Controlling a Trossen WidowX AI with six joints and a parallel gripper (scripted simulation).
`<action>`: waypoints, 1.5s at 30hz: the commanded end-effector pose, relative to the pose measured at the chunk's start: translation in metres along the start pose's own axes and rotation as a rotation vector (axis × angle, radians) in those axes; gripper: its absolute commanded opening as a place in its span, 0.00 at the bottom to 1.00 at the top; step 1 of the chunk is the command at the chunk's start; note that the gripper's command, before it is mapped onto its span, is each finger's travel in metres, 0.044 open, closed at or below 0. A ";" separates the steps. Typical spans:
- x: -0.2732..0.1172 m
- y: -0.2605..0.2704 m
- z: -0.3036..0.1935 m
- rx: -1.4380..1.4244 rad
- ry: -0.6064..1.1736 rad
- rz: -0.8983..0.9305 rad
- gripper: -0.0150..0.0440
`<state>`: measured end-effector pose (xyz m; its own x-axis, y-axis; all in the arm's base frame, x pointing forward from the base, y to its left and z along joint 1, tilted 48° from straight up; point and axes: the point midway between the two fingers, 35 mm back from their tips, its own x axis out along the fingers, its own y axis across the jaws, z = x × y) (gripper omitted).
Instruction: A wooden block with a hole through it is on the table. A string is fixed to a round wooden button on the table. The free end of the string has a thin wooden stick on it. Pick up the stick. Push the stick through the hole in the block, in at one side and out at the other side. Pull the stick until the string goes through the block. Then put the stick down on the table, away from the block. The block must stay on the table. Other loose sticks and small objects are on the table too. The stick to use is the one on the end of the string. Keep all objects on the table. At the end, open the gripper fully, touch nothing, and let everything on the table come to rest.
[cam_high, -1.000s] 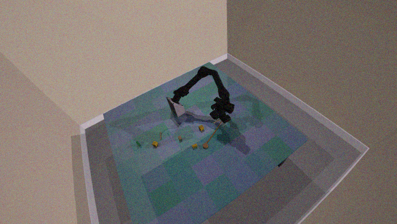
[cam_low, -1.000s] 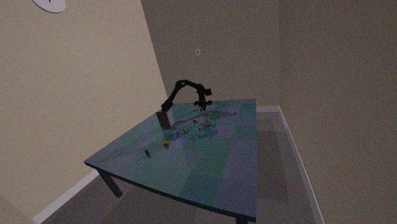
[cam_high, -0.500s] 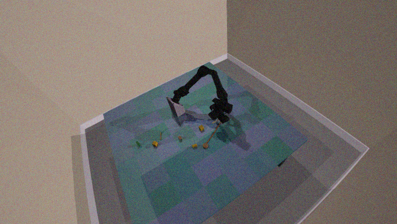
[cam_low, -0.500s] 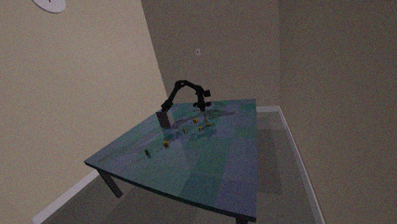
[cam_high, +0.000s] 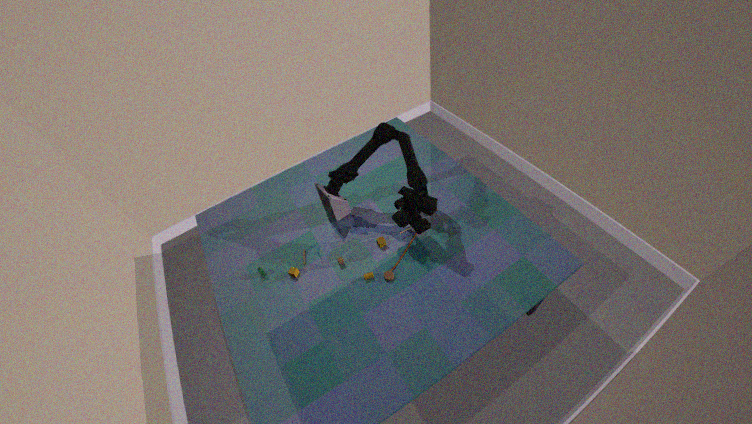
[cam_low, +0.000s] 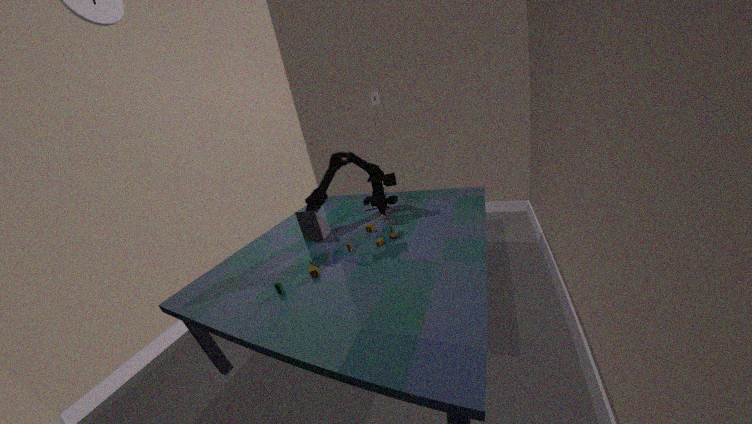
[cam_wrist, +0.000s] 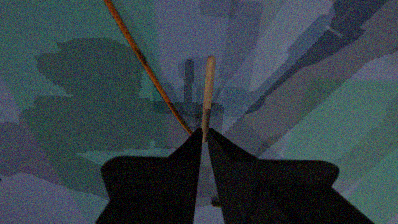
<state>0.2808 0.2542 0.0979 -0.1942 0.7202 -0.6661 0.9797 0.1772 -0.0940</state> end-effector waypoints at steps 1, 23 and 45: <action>0.002 -0.003 0.002 0.001 -0.003 0.006 0.25; 0.010 -0.012 0.019 0.002 -0.005 0.006 0.25; 0.010 -0.012 0.048 0.002 -0.005 0.006 0.25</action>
<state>0.2694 0.2299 0.0594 -0.1890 0.7139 -0.6742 0.9807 0.1716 -0.0933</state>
